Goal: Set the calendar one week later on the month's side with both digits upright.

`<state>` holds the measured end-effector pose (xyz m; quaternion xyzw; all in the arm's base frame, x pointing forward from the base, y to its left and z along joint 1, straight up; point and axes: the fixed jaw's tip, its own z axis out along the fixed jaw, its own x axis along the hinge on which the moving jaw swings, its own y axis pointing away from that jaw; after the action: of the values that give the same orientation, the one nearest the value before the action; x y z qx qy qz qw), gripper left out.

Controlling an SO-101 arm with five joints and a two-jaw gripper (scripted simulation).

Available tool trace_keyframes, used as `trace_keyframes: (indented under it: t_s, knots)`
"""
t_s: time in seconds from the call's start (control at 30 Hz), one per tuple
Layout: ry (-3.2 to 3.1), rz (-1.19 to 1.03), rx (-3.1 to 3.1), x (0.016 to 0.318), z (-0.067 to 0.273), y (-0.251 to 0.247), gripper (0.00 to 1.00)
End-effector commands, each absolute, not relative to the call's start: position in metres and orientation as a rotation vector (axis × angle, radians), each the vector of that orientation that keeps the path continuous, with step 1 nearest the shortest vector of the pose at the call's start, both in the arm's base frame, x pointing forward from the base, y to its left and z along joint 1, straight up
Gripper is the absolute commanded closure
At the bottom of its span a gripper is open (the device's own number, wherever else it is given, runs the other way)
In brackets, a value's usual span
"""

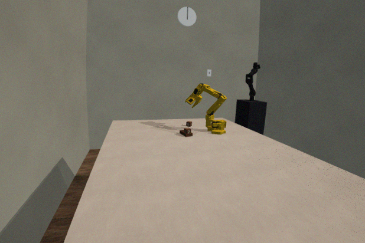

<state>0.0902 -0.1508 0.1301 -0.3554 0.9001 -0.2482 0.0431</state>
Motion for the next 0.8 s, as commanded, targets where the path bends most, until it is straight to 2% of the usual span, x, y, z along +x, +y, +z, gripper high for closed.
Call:
trace_keyframes:
  t_s: [0.0,0.43,0.77]
  knots:
    - [2.728,-0.826,-1.109,0.089,0.136,-0.154,0.65]
    - [2.734,-0.802,-1.124,0.089,0.133,-0.154,0.65]
    - [2.832,-0.463,-1.164,0.089,0.099,-0.153,0.65]
